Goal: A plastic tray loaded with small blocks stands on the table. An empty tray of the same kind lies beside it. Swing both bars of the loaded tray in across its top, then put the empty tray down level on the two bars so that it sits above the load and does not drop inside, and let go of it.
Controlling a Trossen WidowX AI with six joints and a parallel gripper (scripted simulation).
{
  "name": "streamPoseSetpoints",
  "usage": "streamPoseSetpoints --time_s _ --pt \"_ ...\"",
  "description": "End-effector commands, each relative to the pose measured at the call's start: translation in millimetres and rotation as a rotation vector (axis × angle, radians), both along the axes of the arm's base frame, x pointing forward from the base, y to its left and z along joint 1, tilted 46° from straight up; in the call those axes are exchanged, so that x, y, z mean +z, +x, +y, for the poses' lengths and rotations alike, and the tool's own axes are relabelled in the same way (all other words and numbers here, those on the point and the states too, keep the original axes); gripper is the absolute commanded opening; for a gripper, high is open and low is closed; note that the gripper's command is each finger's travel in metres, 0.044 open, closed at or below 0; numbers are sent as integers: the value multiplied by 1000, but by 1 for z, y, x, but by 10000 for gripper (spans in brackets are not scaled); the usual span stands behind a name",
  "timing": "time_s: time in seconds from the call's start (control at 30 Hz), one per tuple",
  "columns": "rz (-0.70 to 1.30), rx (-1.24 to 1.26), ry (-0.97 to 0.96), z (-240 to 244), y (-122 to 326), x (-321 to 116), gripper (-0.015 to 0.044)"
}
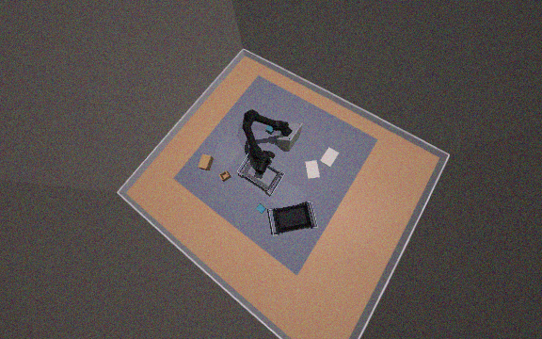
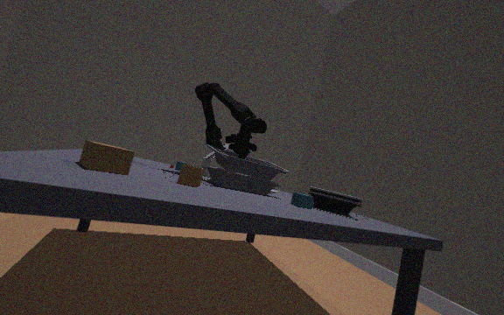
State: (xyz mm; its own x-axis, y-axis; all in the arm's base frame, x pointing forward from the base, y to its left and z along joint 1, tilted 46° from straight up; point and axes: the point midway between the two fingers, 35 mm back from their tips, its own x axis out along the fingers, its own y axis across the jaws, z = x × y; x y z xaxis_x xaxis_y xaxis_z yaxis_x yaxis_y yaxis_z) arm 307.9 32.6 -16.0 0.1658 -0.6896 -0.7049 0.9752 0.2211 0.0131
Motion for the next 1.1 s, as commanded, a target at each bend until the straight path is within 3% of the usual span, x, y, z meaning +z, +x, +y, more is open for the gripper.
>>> streamPoseSetpoints --time_s 0.0,1.07 --pt "29 -6 -9 -6 -7 -3 0" --pt "29 -6 -10 -12 -9 -9 0"
